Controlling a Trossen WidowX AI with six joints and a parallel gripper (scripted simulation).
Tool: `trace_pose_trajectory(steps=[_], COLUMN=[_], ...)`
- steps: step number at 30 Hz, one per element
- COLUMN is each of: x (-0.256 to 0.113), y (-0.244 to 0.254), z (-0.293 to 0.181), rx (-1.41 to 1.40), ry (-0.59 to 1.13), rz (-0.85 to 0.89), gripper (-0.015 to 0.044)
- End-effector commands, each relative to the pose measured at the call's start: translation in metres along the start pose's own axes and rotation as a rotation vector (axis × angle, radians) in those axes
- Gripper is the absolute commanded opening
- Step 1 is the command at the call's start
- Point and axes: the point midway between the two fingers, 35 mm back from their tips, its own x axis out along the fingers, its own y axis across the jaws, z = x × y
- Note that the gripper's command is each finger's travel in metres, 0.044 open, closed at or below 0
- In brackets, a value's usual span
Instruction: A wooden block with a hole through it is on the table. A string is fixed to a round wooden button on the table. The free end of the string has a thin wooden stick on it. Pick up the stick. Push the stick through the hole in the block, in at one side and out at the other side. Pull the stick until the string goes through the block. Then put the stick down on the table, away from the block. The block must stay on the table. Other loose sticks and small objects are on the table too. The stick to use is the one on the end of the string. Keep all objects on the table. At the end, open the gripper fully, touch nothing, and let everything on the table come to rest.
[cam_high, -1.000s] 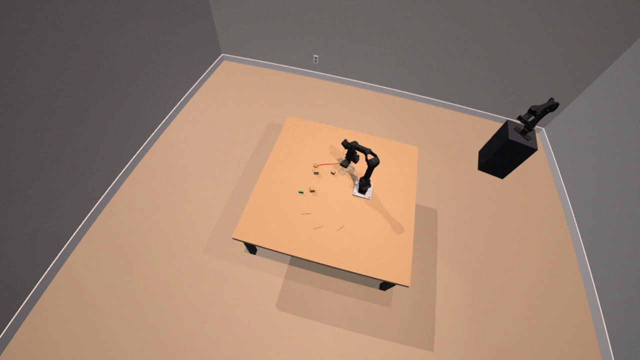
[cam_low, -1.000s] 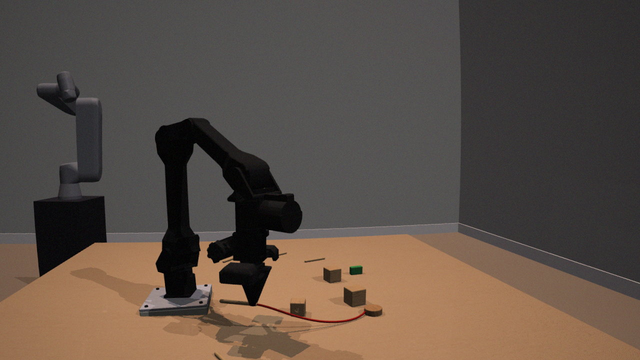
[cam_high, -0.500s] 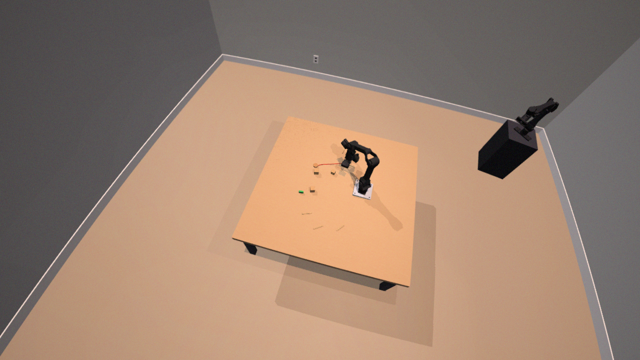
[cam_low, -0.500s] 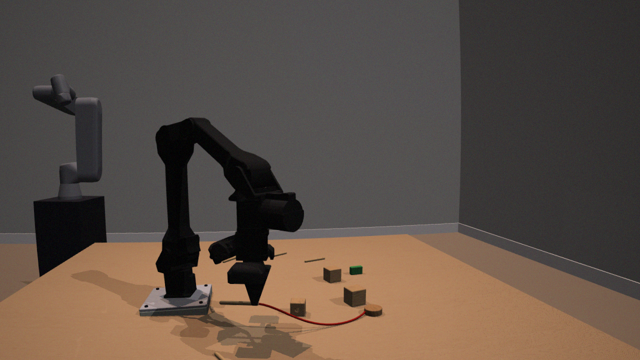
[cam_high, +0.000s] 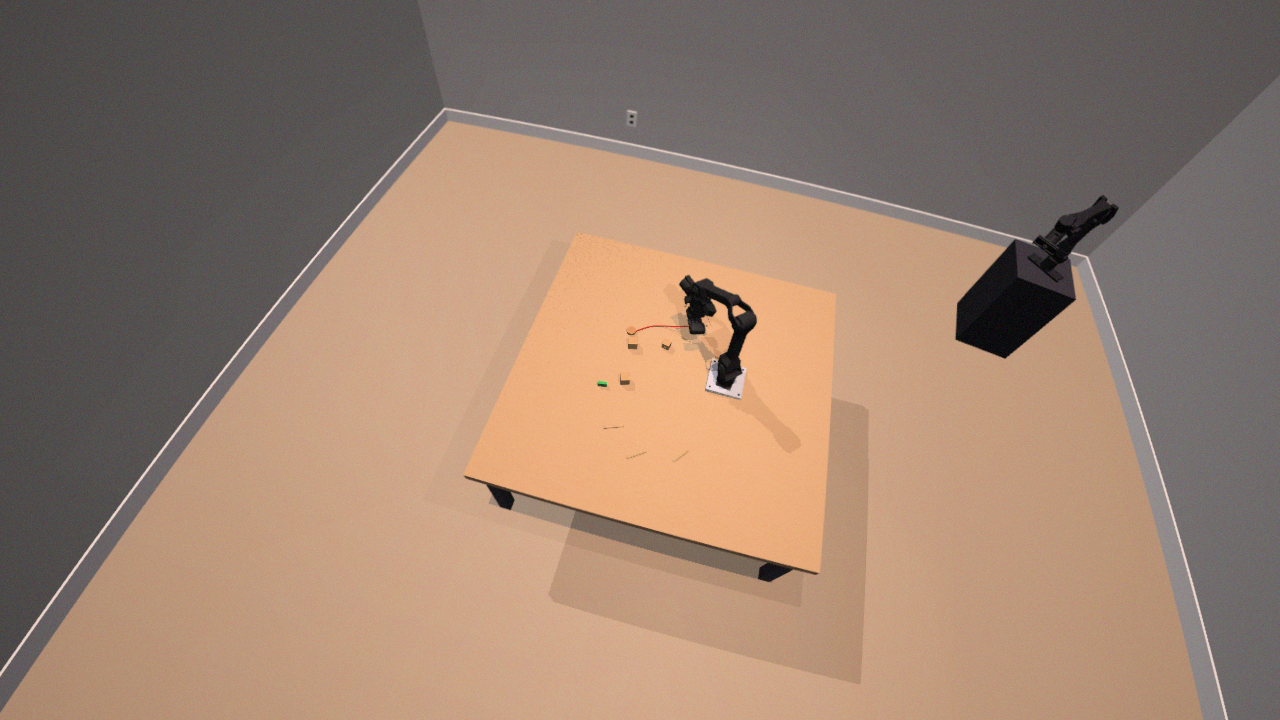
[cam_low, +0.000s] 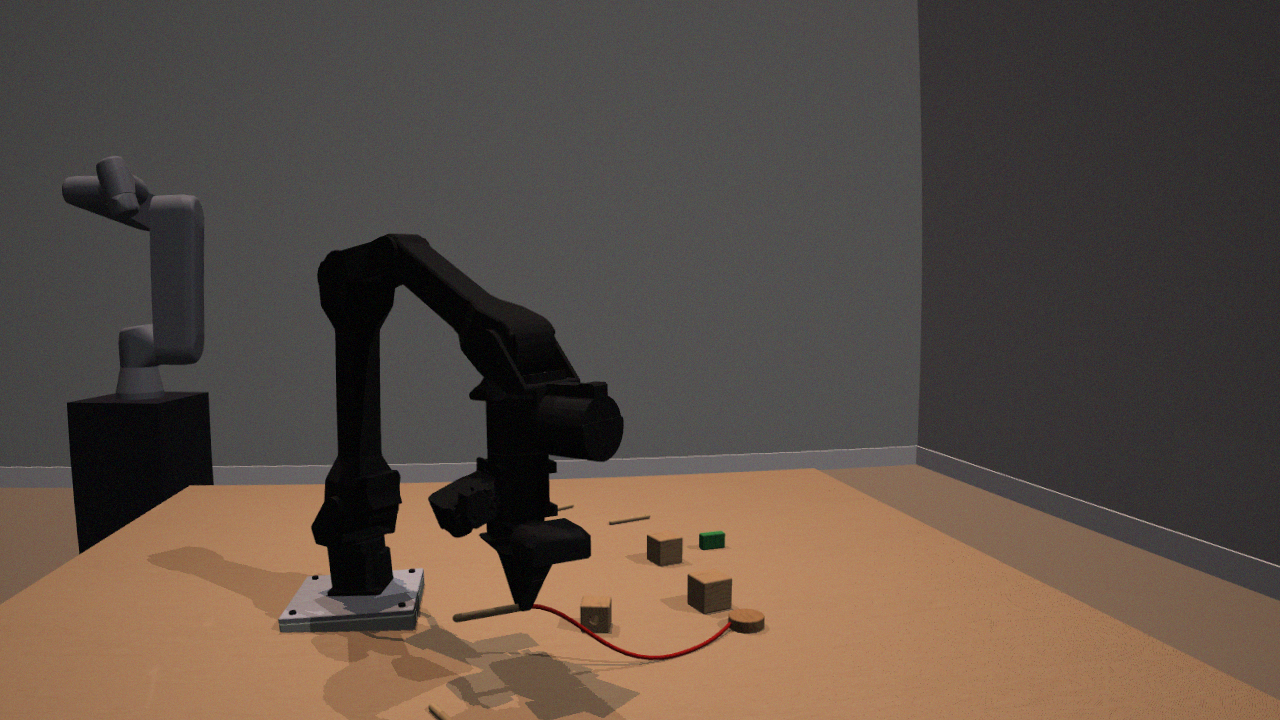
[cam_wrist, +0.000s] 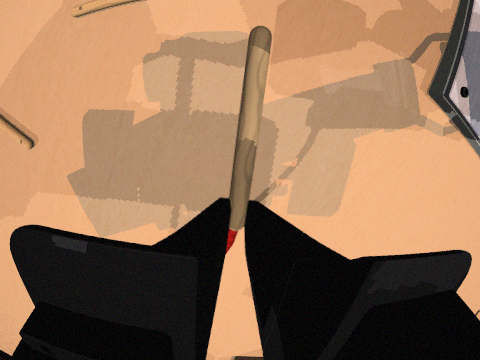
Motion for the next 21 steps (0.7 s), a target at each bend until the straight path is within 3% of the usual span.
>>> trace_pose_trajectory(steps=[1,21], x=[0.001,-0.001], y=[0.003,0.017], z=[-0.003,-0.016], rx=[-0.170,-0.885], ry=[-0.002,0.000], rz=[-0.008,-0.006], gripper=[0.0000,0.0000])
